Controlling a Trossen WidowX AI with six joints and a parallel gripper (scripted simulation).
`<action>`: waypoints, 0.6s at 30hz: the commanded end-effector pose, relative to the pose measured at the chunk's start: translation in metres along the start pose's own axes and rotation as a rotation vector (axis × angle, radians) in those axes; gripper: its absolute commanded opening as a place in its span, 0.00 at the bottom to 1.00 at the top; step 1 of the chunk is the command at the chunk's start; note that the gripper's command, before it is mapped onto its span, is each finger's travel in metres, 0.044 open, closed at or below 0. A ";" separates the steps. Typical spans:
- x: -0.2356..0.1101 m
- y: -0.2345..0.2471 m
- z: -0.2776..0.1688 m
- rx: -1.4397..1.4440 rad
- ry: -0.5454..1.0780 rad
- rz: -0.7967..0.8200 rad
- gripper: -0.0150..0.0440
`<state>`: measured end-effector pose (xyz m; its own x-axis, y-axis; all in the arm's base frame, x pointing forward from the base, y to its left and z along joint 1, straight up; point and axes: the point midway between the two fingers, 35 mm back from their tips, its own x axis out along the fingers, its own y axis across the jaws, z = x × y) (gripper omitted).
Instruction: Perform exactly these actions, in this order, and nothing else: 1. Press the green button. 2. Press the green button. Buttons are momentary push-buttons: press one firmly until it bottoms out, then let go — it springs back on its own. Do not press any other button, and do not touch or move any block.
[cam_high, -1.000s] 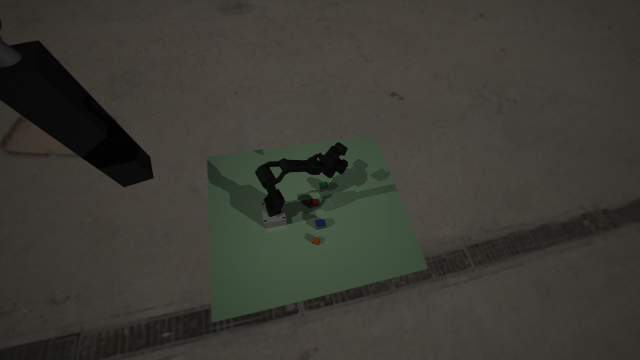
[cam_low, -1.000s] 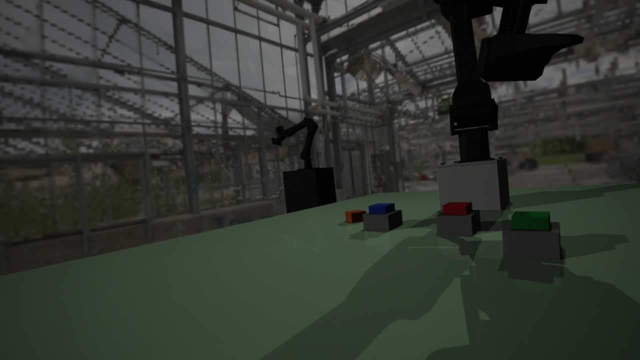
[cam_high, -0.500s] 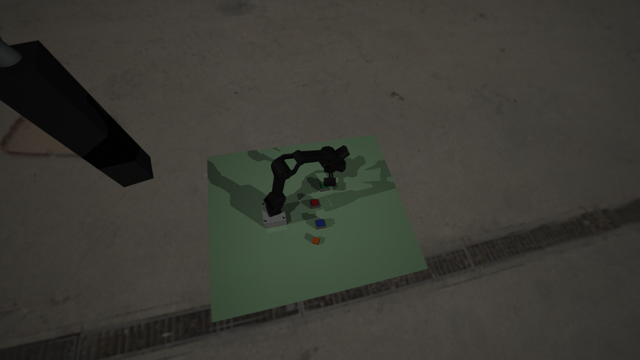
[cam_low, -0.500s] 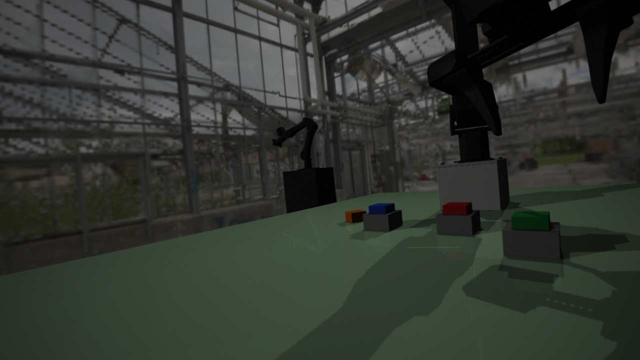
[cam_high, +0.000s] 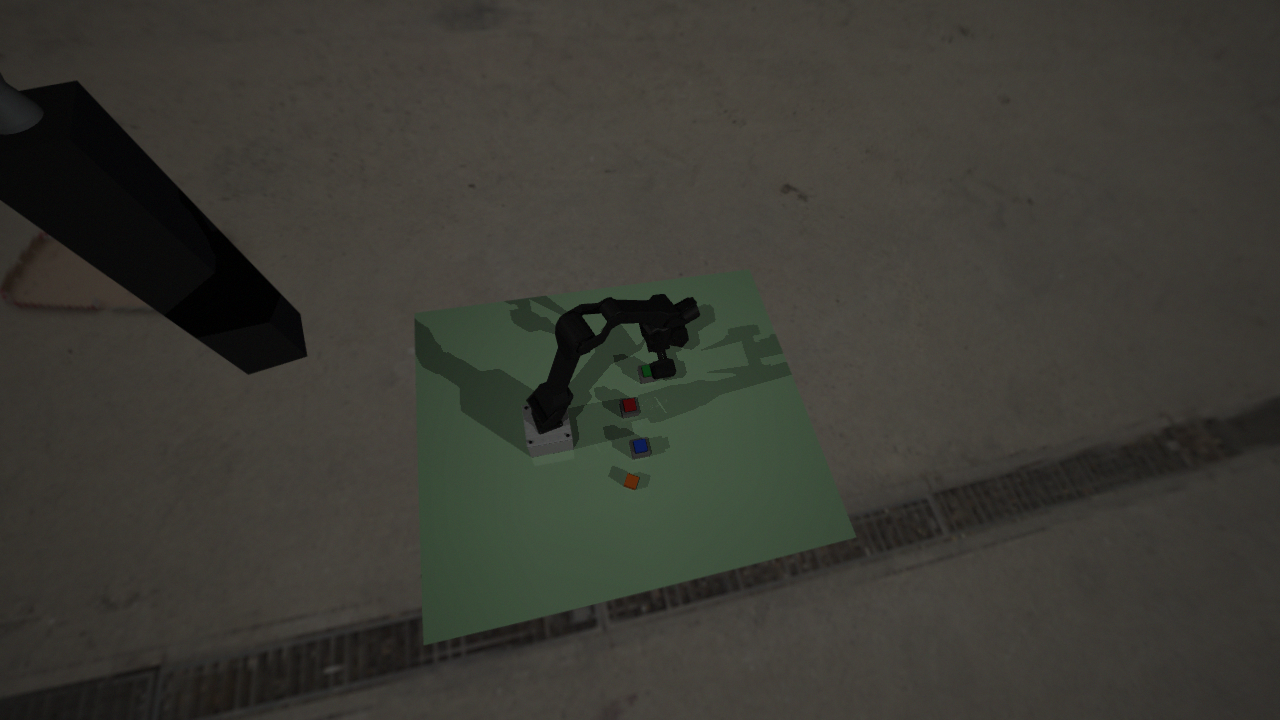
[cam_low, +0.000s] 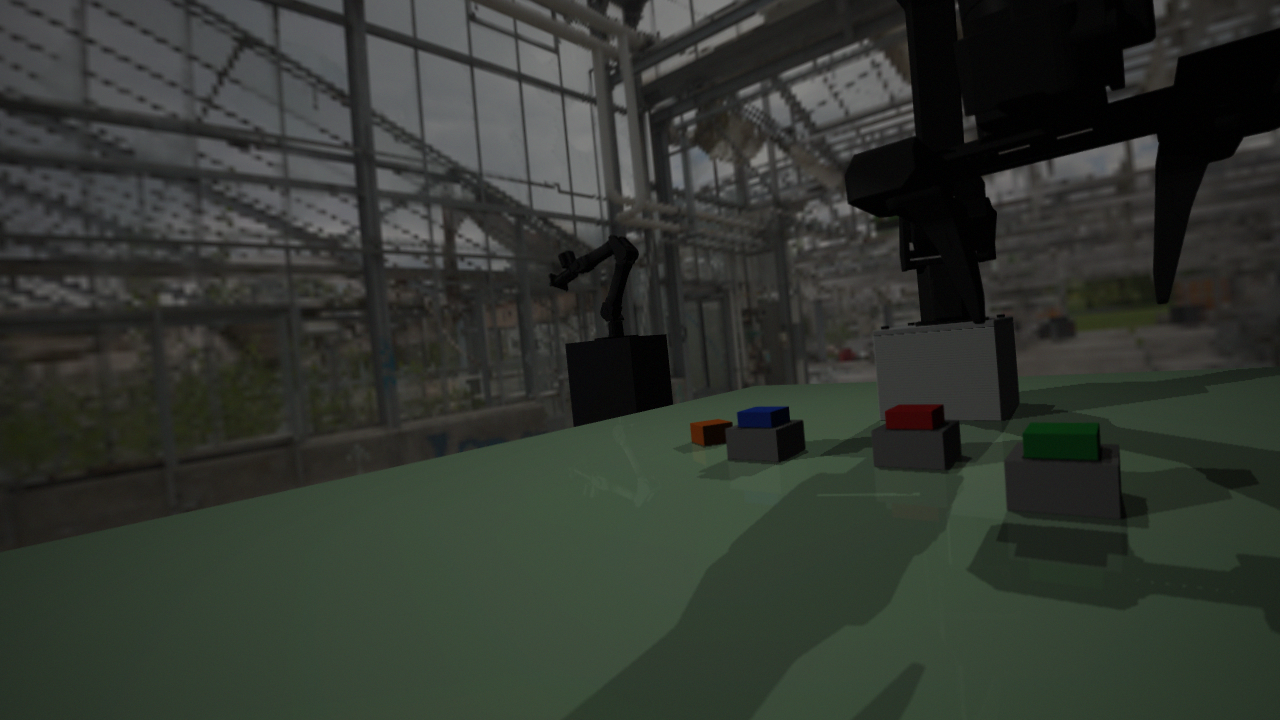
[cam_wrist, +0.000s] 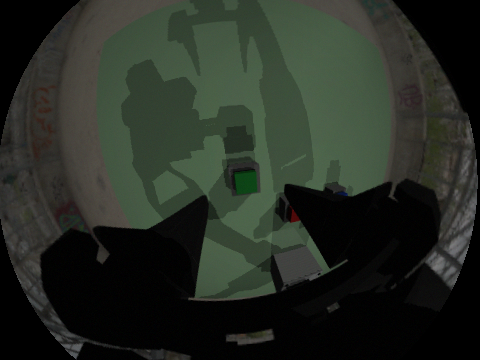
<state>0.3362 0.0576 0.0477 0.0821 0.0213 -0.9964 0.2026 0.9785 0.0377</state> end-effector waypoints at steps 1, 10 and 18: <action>0.030 -0.005 -0.010 -0.004 0.036 -0.023 0.62; 0.030 -0.005 -0.010 -0.004 0.036 -0.023 0.29; 0.031 -0.006 -0.010 -0.004 0.036 -0.023 0.29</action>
<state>0.3279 0.0561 0.0170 0.0423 0.0133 -0.9990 0.2039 0.9787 0.0217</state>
